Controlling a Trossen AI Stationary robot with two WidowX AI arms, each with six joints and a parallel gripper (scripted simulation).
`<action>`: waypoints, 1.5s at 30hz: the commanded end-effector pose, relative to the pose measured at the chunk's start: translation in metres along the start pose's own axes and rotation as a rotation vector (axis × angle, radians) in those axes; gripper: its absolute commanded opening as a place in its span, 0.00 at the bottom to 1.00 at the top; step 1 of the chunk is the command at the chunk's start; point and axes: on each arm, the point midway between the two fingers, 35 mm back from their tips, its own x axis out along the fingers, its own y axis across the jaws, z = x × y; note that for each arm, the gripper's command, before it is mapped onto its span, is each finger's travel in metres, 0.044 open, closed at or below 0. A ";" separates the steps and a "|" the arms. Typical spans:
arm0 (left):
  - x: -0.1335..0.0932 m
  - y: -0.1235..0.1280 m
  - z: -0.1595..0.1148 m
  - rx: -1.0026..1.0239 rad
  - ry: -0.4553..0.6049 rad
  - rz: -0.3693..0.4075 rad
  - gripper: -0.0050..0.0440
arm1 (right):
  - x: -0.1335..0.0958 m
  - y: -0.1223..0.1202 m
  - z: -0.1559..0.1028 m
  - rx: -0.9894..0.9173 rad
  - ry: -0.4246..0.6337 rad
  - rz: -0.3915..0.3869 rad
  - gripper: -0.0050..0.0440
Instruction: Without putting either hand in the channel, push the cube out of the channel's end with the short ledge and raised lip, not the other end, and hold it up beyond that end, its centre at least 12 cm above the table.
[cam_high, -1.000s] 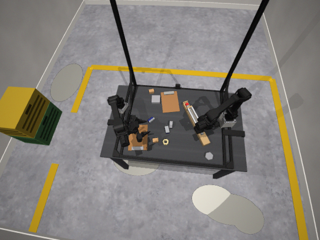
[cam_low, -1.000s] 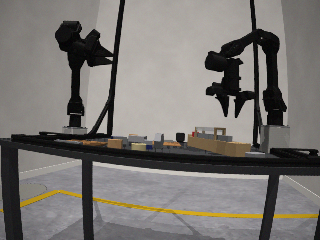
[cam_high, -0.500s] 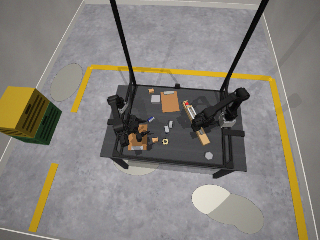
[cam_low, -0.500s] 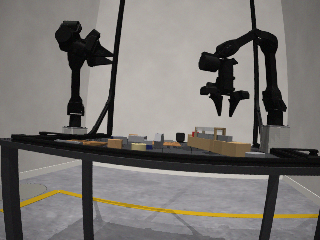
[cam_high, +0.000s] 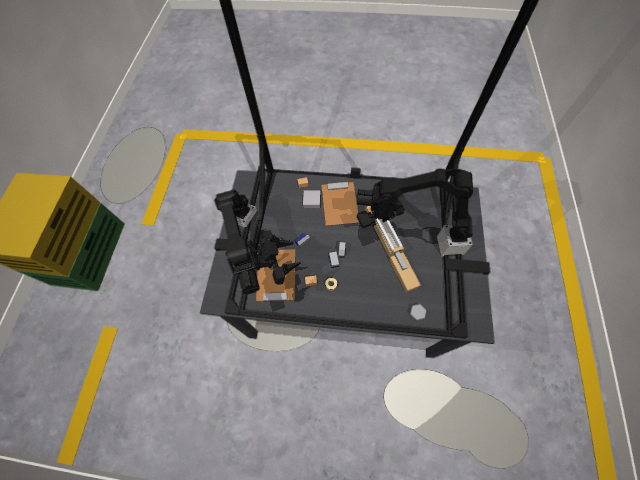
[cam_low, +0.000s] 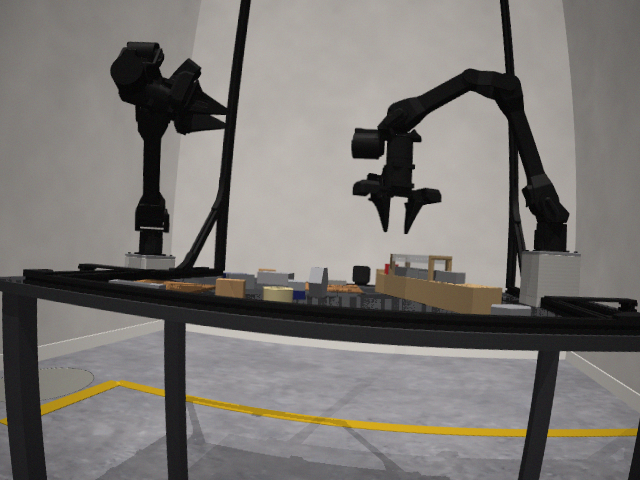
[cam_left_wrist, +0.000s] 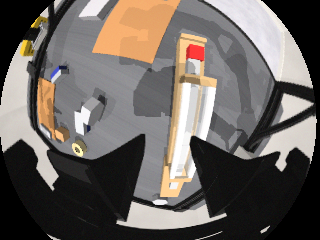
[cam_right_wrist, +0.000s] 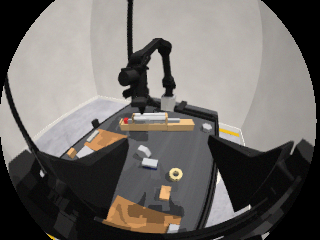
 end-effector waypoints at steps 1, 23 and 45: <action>0.006 -0.017 0.057 0.005 0.004 -0.014 0.55 | 0.000 0.000 0.000 0.000 -0.001 0.000 0.92; 0.025 -0.043 0.114 0.005 0.004 -0.014 0.55 | 0.000 0.000 0.000 0.000 -0.001 0.000 0.92; 0.050 -0.043 0.115 0.005 0.004 -0.014 0.55 | 0.000 0.000 0.000 0.000 -0.001 0.000 0.92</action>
